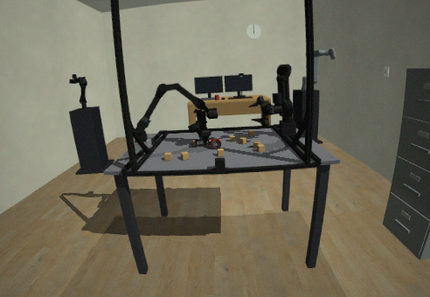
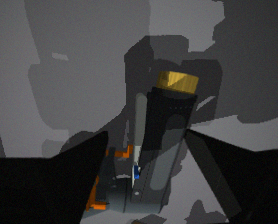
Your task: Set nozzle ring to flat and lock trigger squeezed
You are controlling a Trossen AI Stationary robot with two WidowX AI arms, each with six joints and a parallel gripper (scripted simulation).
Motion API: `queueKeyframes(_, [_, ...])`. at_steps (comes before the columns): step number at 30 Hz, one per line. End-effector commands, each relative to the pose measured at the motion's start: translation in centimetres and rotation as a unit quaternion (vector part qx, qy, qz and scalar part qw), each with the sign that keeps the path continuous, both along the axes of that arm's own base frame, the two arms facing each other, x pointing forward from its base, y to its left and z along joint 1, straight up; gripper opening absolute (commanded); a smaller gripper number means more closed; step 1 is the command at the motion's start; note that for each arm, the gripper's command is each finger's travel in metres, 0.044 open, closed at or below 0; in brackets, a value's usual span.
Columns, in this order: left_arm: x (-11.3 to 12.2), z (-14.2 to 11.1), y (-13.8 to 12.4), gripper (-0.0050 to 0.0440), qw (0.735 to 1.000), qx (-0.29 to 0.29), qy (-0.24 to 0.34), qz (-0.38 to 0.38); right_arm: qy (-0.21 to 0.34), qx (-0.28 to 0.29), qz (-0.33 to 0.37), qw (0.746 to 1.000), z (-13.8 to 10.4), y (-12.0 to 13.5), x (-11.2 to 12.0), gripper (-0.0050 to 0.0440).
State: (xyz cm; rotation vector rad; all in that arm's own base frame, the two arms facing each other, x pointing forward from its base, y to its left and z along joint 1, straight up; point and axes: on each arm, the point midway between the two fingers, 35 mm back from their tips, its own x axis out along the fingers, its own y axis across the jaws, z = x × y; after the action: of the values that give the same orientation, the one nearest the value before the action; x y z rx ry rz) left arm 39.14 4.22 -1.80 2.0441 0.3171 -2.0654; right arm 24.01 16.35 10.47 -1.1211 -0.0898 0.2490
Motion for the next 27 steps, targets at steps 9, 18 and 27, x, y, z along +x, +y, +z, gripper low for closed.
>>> queueKeyframes(9, [4.8,3.8,-4.1,0.0400,0.956,0.003,-0.005,0.295,0.000,-0.001,0.000,1.000,0.0,0.0,0.0,0.0400])
queueKeyframes(18, [6.6,6.3,-7.0,0.0400,0.872,0.004,-0.004,0.489,0.000,-0.001,0.000,1.000,0.0,0.0,0.0,0.0400])
queueKeyframes(27, [7.6,8.9,-10.3,0.0400,0.735,0.005,-0.003,0.678,0.000,-0.001,0.000,1.000,0.0,0.0,0.0,0.0400])
